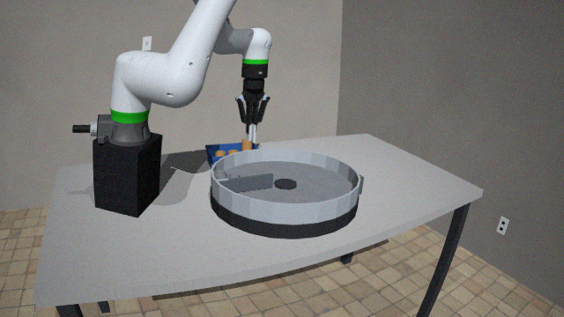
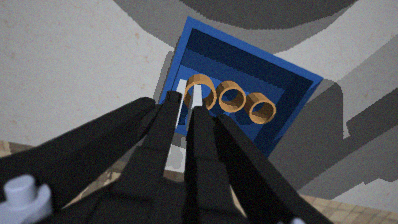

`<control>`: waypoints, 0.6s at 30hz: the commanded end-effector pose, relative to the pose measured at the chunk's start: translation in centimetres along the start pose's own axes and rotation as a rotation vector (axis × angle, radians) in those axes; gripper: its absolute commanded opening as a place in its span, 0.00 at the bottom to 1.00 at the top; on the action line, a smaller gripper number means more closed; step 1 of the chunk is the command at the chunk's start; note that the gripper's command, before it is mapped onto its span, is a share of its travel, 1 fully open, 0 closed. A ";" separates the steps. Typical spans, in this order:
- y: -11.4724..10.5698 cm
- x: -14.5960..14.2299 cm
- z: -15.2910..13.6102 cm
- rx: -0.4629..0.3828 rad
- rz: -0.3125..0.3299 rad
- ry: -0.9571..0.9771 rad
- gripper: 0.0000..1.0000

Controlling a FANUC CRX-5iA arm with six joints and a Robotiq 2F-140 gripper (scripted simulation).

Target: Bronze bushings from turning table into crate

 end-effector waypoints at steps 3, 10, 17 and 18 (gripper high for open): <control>0.9 0.0 0.0 0.000 0.000 0.000 0.00; 2.1 0.0 0.0 0.000 0.000 0.000 0.00; 2.8 0.0 0.0 0.000 0.000 0.000 0.00; 2.9 0.0 0.0 0.000 0.000 0.000 0.00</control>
Point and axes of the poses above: the point where the finger pads meet when closed, its own y axis out along the fingers, its own x axis across the jaws, z = x × y, the point moved 9 cm from there along -y, back along the fingers, and after that the axes turned 2 degrees about -y, right-handed, at the moved point
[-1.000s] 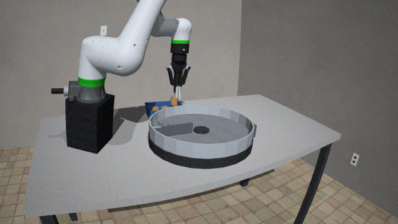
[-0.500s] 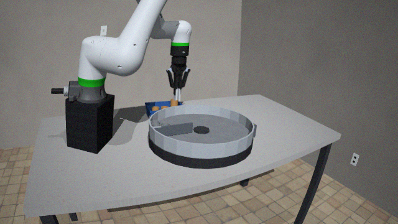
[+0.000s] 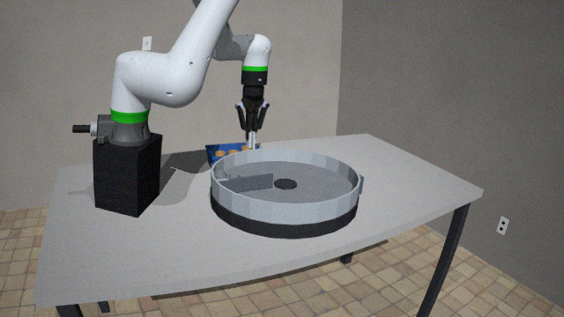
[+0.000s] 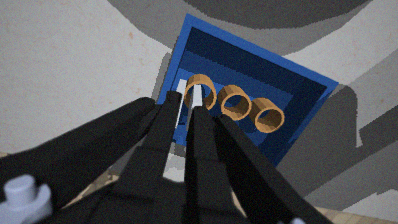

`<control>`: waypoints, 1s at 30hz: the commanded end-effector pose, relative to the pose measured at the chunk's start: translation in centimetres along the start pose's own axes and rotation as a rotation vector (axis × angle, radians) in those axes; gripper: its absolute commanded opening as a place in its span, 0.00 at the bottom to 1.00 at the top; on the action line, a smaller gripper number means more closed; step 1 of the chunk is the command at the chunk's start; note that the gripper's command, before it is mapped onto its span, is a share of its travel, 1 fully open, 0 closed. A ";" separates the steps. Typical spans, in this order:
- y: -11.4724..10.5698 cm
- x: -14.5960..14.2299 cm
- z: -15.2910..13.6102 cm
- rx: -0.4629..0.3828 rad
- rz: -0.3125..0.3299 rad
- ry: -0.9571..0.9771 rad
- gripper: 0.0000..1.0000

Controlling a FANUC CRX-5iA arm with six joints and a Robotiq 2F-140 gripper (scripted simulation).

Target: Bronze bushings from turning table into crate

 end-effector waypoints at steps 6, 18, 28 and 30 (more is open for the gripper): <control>0.6 0.0 0.0 0.000 0.000 0.000 0.00; 0.6 0.0 0.0 0.000 0.000 0.000 0.00; 0.6 0.0 0.0 0.000 0.000 0.000 0.00; 0.6 0.0 0.0 0.000 0.000 0.000 0.00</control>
Point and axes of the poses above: the point where the finger pads meet when closed, its own y axis out along the fingers, its own x axis across the jaws, z = x × y, the point moved 9 cm from there along -y, back along the fingers, and after that the axes turned 2 degrees about -y, right-handed, at the moved point
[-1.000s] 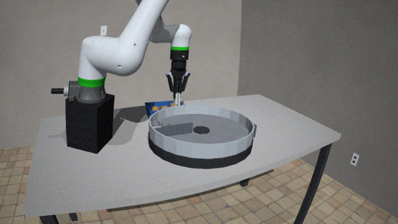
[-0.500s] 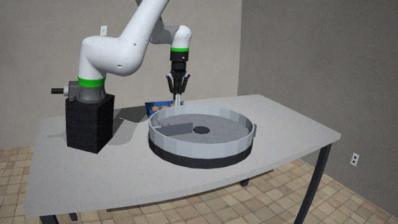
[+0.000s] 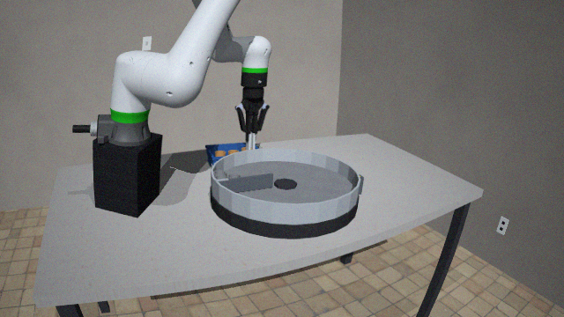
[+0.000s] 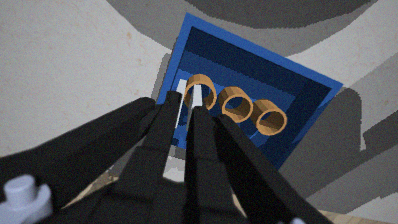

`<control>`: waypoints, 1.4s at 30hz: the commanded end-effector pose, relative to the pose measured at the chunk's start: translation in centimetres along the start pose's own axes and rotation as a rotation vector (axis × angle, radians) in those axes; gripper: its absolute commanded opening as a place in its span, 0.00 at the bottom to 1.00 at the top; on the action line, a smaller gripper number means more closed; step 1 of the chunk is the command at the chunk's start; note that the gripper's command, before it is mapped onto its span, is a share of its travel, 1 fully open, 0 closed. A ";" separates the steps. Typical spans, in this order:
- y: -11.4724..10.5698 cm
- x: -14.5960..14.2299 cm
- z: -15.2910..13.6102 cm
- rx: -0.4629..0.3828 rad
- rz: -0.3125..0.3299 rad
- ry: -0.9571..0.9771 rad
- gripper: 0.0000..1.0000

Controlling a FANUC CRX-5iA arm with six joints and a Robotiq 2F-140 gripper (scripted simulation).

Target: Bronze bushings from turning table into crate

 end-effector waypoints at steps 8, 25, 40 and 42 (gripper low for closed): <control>0.0 0.0 0.0 0.000 0.000 0.000 0.00; 0.1 0.0 0.0 0.000 0.000 0.000 0.00; 0.5 0.0 0.0 0.000 0.000 0.000 0.00; 0.5 0.0 0.0 0.000 0.000 0.000 0.00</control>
Point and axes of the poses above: the point where the finger pads meet when closed, its own y axis out along the fingers, its own x axis across the jaws, z = x × y, the point moved 9 cm from there along -y, back along the fingers, and after that the axes turned 2 degrees about -y, right-handed, at the moved point
